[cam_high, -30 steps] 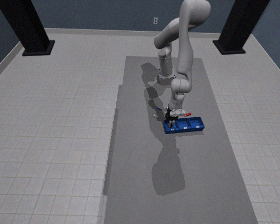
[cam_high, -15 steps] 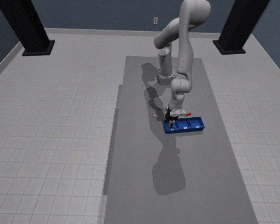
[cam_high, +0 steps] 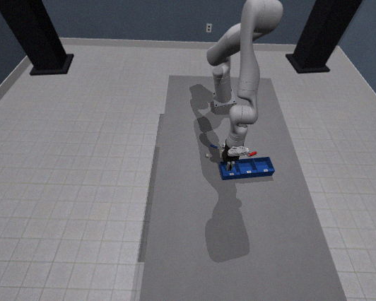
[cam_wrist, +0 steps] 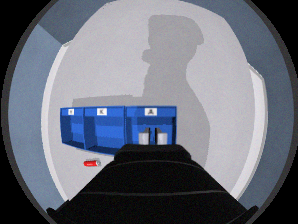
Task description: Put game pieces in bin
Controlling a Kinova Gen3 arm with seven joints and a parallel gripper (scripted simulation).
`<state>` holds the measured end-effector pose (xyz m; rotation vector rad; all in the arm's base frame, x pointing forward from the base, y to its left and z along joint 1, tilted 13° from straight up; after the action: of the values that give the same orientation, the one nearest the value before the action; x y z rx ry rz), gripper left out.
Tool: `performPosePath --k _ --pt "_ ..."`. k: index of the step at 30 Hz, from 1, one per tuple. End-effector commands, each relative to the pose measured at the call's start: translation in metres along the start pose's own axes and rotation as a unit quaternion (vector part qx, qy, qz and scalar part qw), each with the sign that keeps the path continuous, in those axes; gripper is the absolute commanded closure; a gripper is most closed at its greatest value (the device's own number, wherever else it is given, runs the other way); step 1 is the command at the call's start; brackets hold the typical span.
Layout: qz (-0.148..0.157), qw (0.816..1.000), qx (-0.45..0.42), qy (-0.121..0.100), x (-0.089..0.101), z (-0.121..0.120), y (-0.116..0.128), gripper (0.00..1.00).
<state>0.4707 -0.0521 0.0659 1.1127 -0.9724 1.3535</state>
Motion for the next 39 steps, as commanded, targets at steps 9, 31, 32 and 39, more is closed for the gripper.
performPosePath --k 9,31,32,39 --pt "0.001 1.0 0.0 0.001 0.015 0.0 0.0 0.69" --pt "0.002 1.0 -0.002 0.0 0.059 0.0 -0.001 0.69" --pt "0.003 1.0 -0.002 0.0 0.059 -0.001 -0.001 0.69" --pt "0.001 1.0 -0.005 -0.001 0.056 -0.012 -0.002 0.69"
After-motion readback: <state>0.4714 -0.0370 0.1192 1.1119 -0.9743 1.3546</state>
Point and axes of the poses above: the point where the finger pads meet when closed, its own x axis back along the fingers, its own z axis across the jaws, y = z × x, the point moved 10 cm from there along x, back along the fingers, and after that the axes turned 6 degrees about x, right-handed, at the moved point
